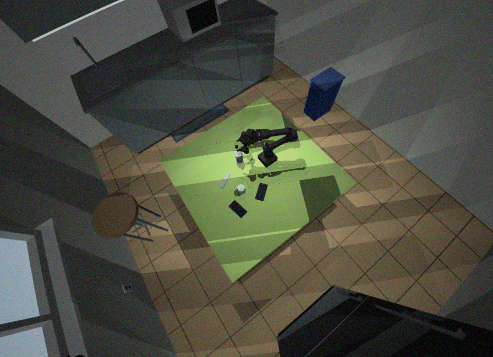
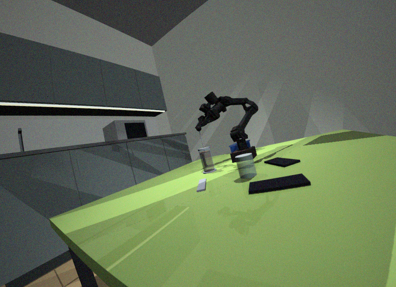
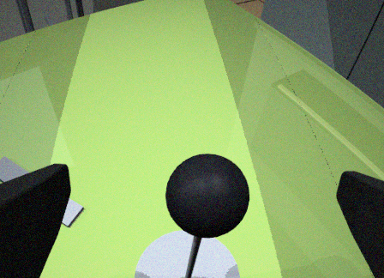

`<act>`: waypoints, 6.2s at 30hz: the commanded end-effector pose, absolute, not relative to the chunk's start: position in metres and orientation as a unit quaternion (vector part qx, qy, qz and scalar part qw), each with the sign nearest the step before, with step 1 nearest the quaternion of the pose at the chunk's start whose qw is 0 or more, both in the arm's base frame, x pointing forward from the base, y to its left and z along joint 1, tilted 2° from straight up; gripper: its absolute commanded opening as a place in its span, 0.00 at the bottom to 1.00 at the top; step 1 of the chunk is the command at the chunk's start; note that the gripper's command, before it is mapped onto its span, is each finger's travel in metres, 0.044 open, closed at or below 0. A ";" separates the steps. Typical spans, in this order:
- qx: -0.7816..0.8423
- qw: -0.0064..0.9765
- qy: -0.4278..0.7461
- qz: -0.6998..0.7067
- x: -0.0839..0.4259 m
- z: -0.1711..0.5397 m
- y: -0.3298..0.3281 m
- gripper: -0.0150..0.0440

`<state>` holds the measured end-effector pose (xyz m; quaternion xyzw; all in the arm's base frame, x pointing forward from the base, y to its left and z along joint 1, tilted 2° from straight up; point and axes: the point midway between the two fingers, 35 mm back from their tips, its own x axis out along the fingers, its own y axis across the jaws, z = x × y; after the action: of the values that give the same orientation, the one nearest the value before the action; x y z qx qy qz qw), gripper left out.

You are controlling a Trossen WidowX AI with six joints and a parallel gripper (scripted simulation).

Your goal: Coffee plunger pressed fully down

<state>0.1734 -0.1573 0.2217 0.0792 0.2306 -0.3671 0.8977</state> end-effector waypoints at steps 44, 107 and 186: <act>0.079 0.897 0.235 -0.366 0.182 0.189 -0.167 0.45; 0.079 0.897 0.234 -0.366 0.203 0.127 -0.192 0.45; 0.079 0.898 0.236 -0.364 0.180 0.210 -0.163 1.00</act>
<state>0.1867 -0.1692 0.2072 0.0752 0.2273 -0.3636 0.9003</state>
